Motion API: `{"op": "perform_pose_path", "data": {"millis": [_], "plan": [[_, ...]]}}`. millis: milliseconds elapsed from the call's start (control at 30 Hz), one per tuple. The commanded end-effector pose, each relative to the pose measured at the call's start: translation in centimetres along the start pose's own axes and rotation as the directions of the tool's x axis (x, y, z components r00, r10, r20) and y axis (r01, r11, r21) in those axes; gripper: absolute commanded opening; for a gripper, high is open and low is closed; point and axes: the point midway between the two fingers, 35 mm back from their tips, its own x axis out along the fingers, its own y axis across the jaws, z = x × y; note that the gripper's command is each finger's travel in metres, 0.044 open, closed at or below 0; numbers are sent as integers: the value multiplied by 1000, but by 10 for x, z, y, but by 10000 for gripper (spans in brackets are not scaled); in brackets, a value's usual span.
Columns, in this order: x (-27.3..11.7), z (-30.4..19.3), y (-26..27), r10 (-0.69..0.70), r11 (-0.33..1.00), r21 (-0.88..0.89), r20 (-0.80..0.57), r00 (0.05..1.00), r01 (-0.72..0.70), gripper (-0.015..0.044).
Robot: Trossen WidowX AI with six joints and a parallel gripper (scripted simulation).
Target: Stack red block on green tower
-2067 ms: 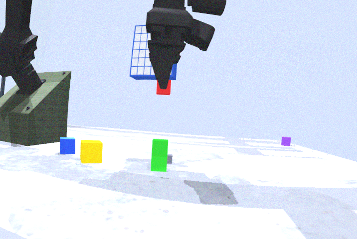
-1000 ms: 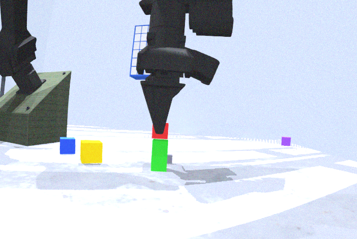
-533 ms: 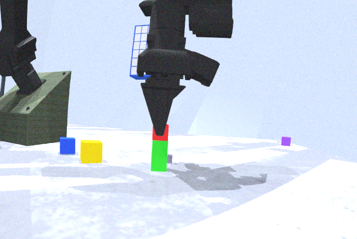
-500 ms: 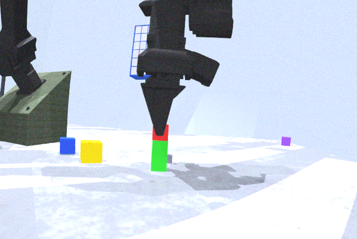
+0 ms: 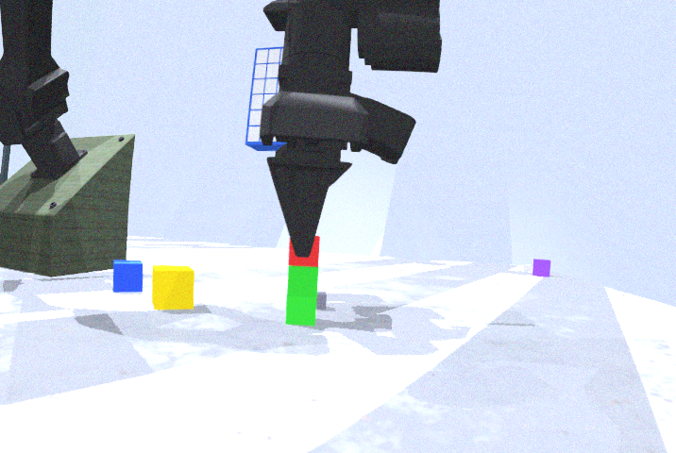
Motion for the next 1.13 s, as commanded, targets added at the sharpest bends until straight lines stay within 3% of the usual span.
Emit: {"op": "perform_pose_path", "data": {"millis": [0, 467, 1100], "plan": [[1, 0, 0, 0, 1000, 2, 0, 1000, 0, 79], [1, 0, 0, 0, 1000, 2, 0, 1000, 0, 440], [1, 0, 0, 0, 1000, 2, 0, 1000, 0, 440]]}}
